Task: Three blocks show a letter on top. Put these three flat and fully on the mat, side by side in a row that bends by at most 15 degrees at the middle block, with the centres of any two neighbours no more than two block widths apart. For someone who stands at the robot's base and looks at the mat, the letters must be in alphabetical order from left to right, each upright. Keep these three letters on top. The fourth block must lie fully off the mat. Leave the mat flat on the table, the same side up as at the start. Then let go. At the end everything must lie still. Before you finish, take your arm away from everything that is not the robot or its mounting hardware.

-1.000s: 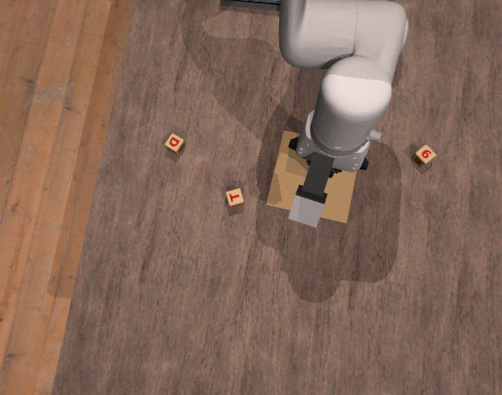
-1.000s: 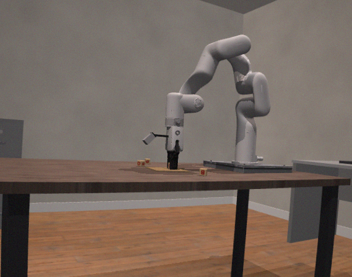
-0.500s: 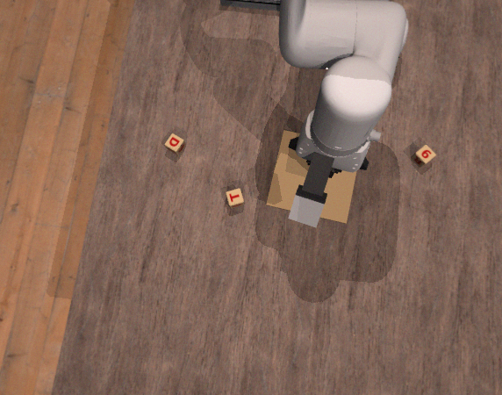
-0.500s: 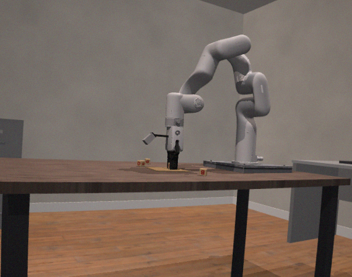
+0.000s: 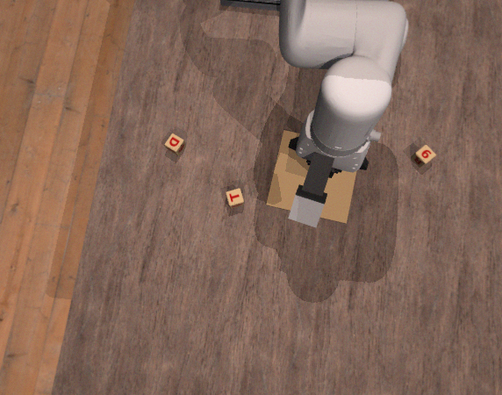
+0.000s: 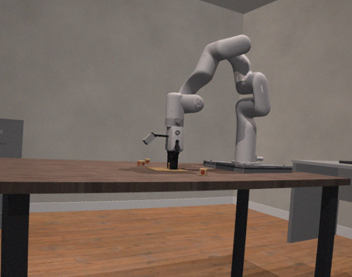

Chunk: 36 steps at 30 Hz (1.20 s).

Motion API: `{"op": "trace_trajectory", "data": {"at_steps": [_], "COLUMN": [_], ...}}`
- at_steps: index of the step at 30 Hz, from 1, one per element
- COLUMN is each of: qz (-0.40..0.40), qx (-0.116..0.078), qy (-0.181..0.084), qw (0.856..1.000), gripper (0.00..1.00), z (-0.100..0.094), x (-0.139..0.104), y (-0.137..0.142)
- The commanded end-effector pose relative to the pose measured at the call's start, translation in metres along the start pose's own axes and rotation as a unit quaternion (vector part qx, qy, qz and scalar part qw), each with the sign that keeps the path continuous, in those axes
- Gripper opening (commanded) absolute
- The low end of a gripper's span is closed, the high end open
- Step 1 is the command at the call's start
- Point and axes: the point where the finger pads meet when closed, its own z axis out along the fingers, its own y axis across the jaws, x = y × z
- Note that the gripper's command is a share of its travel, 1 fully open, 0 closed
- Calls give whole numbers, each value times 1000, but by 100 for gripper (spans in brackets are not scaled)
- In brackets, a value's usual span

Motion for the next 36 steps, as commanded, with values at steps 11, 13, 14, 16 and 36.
{"op": "trace_trajectory", "data": {"at_steps": [11, 13, 14, 16, 36], "qz": [0, 0, 0, 0, 6], "qx": [0, 0, 0, 0, 0], "qy": [2, 2, 2, 2, 2], "qw": [1000, 1000, 1000, 1000, 1000], "gripper": [21, 21, 21, 21, 21], "z": [-36, -51, -59, -73, -100], "x": [1, 1, 1, 1, 1], "y": [-1, -2, -2, -2, -2]}}
